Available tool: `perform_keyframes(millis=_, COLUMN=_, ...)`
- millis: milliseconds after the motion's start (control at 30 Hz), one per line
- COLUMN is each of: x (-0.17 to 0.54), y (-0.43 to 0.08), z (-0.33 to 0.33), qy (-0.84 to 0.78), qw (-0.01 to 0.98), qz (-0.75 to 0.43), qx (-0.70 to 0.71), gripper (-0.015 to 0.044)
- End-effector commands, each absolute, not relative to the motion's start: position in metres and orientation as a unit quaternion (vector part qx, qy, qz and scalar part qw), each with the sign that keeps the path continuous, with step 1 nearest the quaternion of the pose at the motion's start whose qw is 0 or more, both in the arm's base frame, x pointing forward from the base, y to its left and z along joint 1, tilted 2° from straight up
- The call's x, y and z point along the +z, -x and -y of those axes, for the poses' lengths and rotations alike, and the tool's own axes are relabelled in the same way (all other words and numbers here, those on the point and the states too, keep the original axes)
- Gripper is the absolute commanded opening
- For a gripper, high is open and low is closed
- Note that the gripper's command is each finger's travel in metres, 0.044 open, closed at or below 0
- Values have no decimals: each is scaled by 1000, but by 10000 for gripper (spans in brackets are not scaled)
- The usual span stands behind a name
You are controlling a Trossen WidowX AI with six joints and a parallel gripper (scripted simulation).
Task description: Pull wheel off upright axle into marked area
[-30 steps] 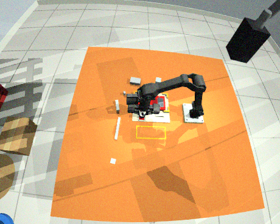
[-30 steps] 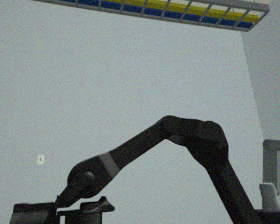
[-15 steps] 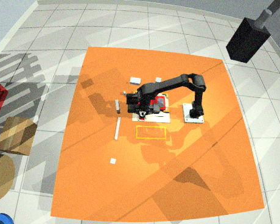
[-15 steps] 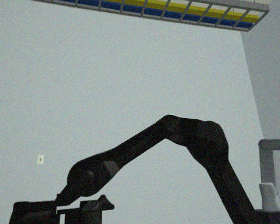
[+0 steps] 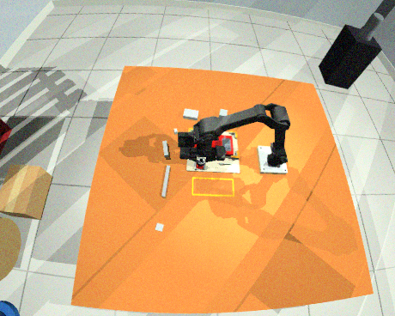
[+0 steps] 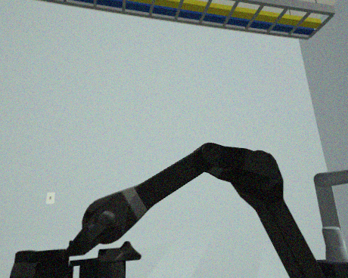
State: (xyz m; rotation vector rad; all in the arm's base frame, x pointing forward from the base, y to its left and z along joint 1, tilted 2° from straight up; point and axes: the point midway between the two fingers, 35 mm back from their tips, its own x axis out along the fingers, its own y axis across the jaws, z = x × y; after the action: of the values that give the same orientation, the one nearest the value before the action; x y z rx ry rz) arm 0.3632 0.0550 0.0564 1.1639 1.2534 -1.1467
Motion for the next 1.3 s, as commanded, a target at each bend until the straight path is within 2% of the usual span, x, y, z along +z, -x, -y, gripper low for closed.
perform_keyframes(millis=0, x=65, y=-364, z=-55, qy=-487, qw=516, qz=-520, qx=-475, gripper=0)
perform_keyframes(millis=1267, x=77, y=-364, z=-55, qy=-488, qw=516, qz=-520, qx=-474, gripper=0)
